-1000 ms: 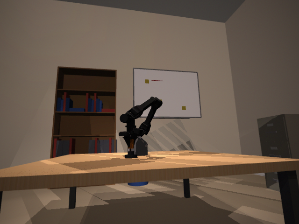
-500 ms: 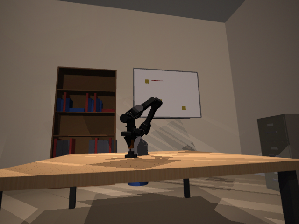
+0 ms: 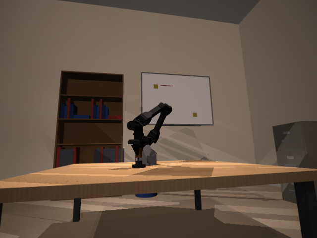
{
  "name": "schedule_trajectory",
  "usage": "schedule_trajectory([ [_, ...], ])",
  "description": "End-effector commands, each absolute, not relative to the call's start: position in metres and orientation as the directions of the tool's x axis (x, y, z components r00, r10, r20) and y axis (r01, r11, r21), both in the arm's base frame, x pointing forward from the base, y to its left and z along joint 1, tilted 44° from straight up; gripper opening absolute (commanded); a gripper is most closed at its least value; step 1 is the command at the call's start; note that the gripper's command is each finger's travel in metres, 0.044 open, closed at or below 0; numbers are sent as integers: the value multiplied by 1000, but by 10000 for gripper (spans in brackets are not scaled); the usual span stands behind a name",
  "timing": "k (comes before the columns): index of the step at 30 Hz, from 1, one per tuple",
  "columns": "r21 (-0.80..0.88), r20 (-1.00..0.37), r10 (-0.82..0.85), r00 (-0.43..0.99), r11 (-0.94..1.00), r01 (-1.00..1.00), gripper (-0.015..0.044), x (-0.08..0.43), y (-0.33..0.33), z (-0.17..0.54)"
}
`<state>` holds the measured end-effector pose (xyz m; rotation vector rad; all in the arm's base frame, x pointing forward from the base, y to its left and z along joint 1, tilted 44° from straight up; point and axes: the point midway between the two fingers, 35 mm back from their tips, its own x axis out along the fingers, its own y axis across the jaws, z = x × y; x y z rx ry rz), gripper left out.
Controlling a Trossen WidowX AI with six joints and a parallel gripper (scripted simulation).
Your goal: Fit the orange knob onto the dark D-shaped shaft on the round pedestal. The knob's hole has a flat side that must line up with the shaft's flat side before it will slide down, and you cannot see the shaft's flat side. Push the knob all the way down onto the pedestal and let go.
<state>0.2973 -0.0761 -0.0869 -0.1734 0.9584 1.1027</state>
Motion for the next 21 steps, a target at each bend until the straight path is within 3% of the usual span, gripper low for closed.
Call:
schedule_trajectory([
  [1,319,-729,676,112,480,-817,0,297,-77,-86],
  [8,193,-729,676,112,359,-913,0,297,-76,-88],
  [21,186,-728,676,112,353,-917,0,298,-75,-89],
])
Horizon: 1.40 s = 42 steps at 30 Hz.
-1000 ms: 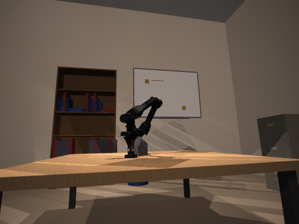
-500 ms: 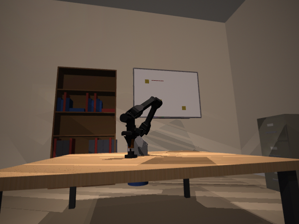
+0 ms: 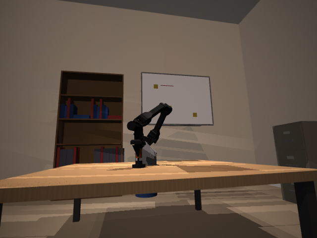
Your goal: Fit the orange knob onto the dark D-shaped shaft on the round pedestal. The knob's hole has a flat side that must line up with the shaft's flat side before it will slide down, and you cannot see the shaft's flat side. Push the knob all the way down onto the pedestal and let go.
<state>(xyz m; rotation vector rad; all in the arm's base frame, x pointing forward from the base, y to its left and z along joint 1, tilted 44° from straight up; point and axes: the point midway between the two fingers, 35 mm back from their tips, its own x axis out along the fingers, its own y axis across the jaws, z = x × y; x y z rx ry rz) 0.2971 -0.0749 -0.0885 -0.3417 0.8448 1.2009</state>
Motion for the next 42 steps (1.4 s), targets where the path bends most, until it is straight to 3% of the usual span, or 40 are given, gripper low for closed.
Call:
schedule_trajectory([
  [1,186,-728,676,112,353,-917,0,298,-75,-89],
  [7,180,-729,676,112,347,-920,0,297,-77,-86],
  [14,45,-729,676,112,211,-977,0,297,-76,-87],
  [42,27,-729,676,112,192,-981,0,297,-77,-85],
])
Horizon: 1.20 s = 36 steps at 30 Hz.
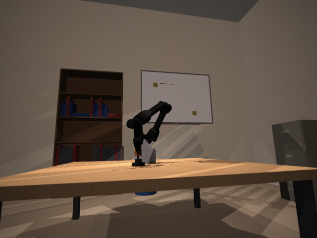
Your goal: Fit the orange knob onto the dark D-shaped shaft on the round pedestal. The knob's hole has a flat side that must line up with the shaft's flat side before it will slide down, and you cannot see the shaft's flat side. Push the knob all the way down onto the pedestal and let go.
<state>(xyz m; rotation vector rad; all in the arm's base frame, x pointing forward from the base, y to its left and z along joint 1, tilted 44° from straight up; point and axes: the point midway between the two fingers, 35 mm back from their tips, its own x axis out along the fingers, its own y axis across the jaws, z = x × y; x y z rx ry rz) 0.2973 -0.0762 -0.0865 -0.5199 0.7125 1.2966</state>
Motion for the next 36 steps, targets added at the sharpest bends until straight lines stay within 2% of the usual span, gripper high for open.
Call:
schedule_trajectory([
  [1,8,-729,676,112,172,-985,0,298,-77,-85],
  [6,-98,-729,676,112,59,-993,0,297,-76,-87],
  [31,-98,-729,676,112,59,-993,0,298,-77,-85],
  [36,-182,-729,676,112,-33,-983,0,298,-77,-86],
])
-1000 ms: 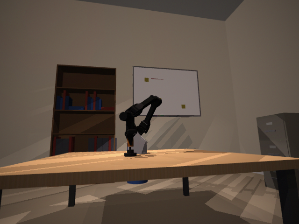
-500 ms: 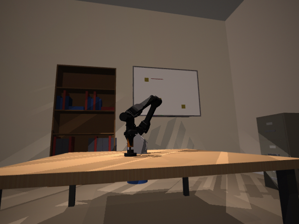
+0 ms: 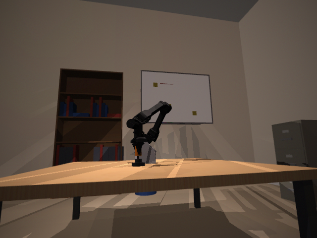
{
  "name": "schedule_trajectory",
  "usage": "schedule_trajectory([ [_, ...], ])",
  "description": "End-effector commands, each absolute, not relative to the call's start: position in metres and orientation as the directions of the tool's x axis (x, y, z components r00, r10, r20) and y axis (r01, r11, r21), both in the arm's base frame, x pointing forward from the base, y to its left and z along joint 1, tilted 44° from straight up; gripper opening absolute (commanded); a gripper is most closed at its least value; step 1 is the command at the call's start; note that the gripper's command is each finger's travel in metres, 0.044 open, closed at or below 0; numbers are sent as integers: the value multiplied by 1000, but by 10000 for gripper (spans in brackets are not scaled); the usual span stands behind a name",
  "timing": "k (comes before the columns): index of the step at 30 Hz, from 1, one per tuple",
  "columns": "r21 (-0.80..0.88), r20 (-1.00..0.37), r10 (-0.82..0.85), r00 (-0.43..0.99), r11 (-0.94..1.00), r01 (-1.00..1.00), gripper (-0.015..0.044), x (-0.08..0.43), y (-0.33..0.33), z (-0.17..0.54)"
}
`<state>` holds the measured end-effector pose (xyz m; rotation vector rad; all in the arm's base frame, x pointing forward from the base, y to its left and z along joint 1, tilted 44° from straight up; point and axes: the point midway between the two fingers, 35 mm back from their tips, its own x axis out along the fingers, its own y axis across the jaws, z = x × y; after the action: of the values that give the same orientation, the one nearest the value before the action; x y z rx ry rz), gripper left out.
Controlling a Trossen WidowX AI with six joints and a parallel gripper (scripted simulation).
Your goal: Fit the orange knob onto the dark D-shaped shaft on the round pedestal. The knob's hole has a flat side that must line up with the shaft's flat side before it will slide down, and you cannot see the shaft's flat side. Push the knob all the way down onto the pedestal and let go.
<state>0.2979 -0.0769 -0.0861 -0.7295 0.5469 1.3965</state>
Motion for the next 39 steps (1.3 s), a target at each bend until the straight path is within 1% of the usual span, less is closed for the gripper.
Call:
schedule_trajectory([
  [1,-211,-729,676,112,-65,-975,0,298,-77,-86],
  [3,-237,-729,676,112,-95,-967,0,298,-76,-87],
  [31,-237,-729,676,112,-95,-967,0,298,-78,-85],
  [39,-366,-729,676,112,-245,-898,0,298,-76,-87],
])
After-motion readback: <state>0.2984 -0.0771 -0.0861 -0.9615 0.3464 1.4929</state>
